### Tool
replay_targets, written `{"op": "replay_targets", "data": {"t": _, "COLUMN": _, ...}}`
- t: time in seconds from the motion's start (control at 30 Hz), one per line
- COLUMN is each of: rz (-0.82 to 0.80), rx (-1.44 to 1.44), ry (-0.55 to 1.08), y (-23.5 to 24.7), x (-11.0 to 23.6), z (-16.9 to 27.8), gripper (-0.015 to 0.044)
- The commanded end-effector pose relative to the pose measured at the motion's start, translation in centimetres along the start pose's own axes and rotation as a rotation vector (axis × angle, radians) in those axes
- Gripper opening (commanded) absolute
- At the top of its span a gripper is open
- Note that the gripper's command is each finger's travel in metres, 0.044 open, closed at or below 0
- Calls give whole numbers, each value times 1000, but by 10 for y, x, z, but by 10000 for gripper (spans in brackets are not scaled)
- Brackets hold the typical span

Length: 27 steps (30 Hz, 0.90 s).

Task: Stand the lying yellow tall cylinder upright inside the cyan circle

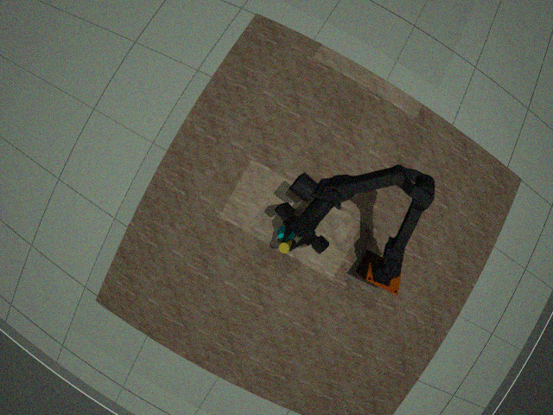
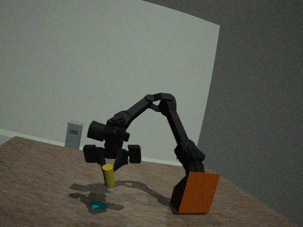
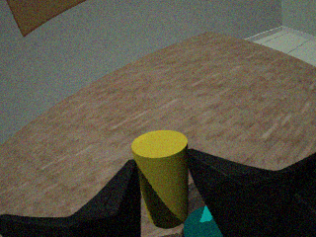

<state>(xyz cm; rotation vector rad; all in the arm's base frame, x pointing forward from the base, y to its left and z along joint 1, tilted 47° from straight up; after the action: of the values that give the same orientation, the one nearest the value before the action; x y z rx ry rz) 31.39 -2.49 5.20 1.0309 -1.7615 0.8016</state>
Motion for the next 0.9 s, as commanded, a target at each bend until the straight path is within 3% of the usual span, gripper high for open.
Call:
{"op": "replay_targets", "data": {"t": 0.0, "rz": 8, "rx": 12, "ry": -31, "y": 1, "x": 1, "z": 1, "gripper": 105}}
{"op": "replay_targets", "data": {"t": 0.87, "rz": 90, "rx": 89, "ry": -184, "y": 1, "x": 14, "z": 7, "gripper": 105}}
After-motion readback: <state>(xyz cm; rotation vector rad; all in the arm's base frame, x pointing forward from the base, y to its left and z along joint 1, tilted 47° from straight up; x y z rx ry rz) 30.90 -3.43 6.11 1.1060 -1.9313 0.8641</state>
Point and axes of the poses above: the point midway between the two fingers, 35 mm back from their tips, its own x axis back along the fingers, its own y axis across the jaws, z = x × y, the point moved 5 cm from there along x, back along the fingers, and after that the axes turned 3 degrees about x, right-handed, at the moved point
